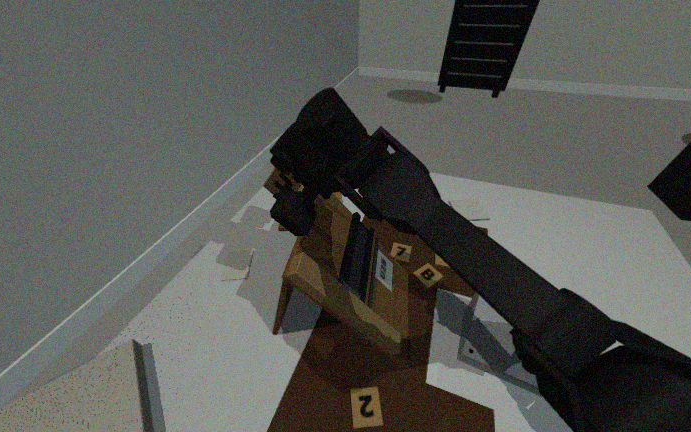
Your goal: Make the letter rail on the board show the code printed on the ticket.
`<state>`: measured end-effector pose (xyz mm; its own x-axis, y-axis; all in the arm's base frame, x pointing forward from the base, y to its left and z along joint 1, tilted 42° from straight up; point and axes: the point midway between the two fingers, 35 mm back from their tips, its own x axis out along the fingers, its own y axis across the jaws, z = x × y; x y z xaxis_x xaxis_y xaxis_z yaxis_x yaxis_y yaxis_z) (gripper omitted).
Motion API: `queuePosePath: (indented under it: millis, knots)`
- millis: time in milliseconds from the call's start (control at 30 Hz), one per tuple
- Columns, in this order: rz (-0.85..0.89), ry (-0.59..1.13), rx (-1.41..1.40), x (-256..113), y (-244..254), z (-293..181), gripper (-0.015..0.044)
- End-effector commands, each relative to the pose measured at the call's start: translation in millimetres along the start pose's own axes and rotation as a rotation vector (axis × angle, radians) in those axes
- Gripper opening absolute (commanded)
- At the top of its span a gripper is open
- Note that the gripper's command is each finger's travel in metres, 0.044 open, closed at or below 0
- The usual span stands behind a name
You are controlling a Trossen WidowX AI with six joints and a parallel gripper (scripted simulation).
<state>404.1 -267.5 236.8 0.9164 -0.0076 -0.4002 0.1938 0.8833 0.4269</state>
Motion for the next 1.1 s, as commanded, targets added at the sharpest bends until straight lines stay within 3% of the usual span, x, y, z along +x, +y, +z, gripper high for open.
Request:
queuePosePath:
  millis: [0,333,1067]
  knots:
    - [-0.032,0.033,0.064,-4.8,-33.9,-17.5,0.0]
    - [-0.047,0.095,0.121,-13.7,-87.5,-52.1,0.0]
    - [0.217,0.182,0.095,-17.8,-166.5,-180.7,0.0]
